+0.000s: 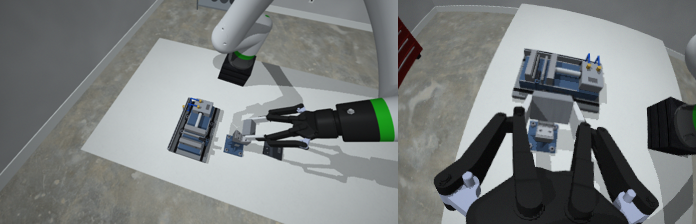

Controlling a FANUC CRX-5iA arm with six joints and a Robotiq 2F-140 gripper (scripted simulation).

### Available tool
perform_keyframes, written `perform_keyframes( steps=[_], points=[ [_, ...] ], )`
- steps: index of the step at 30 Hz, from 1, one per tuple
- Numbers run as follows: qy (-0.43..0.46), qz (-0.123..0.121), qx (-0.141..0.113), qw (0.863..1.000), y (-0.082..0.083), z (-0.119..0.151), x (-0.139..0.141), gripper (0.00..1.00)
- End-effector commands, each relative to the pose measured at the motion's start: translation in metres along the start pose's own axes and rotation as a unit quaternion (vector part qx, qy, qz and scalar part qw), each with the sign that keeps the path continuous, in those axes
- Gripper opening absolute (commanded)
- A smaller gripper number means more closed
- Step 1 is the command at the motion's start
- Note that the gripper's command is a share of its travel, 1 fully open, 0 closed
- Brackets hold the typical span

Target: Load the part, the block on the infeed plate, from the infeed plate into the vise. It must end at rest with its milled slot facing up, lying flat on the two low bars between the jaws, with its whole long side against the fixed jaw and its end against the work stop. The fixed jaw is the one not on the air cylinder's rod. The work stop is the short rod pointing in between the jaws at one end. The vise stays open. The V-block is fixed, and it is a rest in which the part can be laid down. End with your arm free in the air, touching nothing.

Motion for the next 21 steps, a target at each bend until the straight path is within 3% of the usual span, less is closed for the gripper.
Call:
perform_keyframes(
  steps=[1,21],
  points=[
    [0.0,0.0,0.0,1.0,-0.0001,0.0001,-0.0001,0.0],
    [0.0,0.0,0.0,1.0,-0.0053,0.0053,-0.0007,0.0]
  ],
)
Point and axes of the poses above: the point where the finger pads meet when closed, its own y axis back along the fingers, its own x axis across the jaws, z = x × y, the point moved 7 cm from there along y, back along the fingers, and after that the axes turned 6 degrees about y, right-handed, at the moved point
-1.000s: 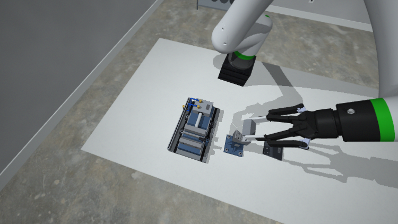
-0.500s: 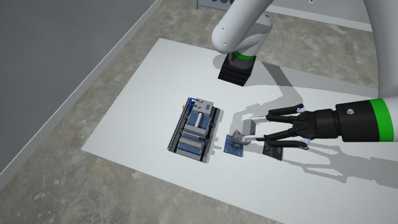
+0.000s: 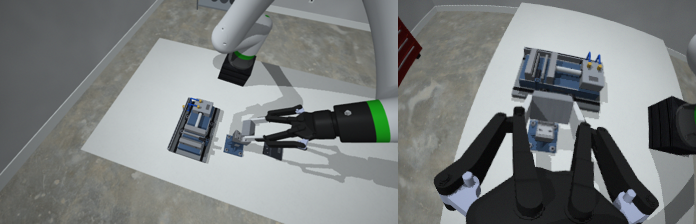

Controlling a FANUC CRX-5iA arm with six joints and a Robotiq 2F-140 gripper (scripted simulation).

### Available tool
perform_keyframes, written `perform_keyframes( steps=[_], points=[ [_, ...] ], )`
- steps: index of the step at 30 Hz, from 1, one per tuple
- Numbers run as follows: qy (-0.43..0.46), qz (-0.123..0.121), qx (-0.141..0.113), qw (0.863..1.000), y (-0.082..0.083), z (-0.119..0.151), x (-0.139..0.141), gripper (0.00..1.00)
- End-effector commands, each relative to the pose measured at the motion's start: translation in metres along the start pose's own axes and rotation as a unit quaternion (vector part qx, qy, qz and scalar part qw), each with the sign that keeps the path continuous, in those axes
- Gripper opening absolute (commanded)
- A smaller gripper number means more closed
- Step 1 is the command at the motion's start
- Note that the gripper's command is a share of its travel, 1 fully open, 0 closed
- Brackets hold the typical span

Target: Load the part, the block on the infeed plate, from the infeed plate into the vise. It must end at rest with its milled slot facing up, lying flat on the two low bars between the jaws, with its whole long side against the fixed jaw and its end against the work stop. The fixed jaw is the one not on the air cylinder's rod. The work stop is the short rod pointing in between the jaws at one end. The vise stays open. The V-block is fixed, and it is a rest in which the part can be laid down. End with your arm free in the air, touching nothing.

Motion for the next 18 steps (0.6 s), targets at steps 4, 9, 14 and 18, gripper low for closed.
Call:
perform_keyframes(
  steps=[4,9,14,18],
  points=[
    [0.0,0.0,0.0,1.0,-0.0028,0.0029,-0.0004,0.0],
    [0.0,0.0,0.0,1.0,-0.0046,0.0047,-0.0006,0.0],
    [0.0,0.0,0.0,1.0,-0.008,0.008,-0.0009,0.0],
    [0.0,0.0,0.0,1.0,-0.011,0.011,-0.0013,0.0]
  ],
)
Point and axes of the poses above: the point where the finger pads meet when closed, its own y axis back along the fingers, its own x axis across the jaws, z = x × y, the point moved 7 cm from there along y, back along the fingers, and after that the axes turned 6 degrees about y, right-handed, at the moved point
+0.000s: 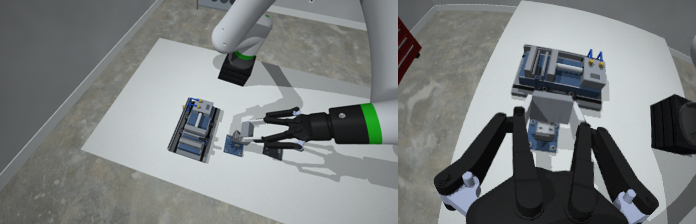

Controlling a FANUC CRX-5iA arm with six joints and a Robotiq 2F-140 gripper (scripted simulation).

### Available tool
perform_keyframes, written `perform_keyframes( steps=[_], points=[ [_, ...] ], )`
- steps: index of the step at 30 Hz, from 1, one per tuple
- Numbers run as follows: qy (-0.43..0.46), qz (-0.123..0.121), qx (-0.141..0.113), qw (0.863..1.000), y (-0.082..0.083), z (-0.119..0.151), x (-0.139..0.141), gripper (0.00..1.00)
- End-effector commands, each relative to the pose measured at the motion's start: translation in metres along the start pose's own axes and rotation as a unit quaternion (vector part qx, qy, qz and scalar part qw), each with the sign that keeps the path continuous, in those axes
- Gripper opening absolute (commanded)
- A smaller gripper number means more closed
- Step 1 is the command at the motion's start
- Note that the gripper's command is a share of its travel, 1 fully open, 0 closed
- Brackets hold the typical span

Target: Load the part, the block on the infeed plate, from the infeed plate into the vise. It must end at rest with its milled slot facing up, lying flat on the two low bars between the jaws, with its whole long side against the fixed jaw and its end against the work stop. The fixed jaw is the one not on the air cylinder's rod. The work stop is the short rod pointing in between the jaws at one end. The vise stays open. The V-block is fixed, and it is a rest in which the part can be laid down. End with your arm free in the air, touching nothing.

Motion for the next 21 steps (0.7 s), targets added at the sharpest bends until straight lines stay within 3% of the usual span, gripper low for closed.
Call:
perform_keyframes(
  steps=[1,21],
  points=[
    [0.0,0.0,0.0,1.0,-0.002,0.002,0.0,0.0],
    [0.0,0.0,0.0,1.0,-0.017,0.017,-0.002,0.0]
  ],
)
Point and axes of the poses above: the point where the finger pads meet when closed, its own y axis back along the fingers, its own x axis across the jaws, z = x × y, the point moved 7 cm from there along y, back along the fingers, and after that the axes turned 6 degrees about y, right-handed, at the moved point
